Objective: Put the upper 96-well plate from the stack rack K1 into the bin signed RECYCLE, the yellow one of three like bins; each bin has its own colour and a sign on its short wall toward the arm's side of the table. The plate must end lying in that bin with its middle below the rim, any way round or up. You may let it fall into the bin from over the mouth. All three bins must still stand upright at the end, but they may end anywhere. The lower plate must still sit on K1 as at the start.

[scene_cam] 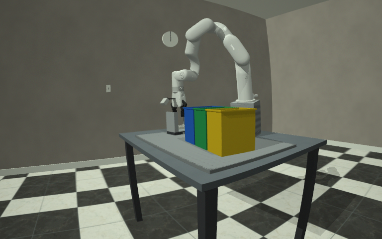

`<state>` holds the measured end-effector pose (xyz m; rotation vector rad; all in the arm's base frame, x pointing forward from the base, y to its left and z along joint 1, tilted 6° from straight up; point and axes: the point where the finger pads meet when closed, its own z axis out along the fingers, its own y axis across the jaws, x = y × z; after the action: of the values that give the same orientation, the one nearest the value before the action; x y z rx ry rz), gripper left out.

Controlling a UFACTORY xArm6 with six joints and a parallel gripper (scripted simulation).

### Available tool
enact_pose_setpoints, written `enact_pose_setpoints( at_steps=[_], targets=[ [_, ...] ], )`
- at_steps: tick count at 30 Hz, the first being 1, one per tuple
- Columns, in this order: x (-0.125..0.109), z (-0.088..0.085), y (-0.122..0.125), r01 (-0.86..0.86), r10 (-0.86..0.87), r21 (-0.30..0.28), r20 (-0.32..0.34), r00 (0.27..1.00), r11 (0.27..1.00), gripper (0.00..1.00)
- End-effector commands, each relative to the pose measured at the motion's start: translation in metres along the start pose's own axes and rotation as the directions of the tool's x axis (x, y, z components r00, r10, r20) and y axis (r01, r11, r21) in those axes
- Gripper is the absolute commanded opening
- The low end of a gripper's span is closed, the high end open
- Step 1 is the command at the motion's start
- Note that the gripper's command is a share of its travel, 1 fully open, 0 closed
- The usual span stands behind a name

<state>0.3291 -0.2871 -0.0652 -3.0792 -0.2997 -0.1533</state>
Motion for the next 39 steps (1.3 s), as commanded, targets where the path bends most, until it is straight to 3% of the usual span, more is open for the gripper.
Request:
enact_pose_setpoints(
  at_steps=[1, 28, 39],
  targets=[
    [0.001, 0.006, 0.001, 0.0, 0.0, -0.003, -0.003, 1.0, 1.0, 1.0],
    [0.001, 0.047, 0.001, 0.0, 0.0, -0.003, -0.003, 1.0, 1.0, 1.0],
    [0.001, 0.048, 0.001, 0.0, 0.0, -0.003, -0.003, 1.0, 1.0, 1.0]
  ],
)
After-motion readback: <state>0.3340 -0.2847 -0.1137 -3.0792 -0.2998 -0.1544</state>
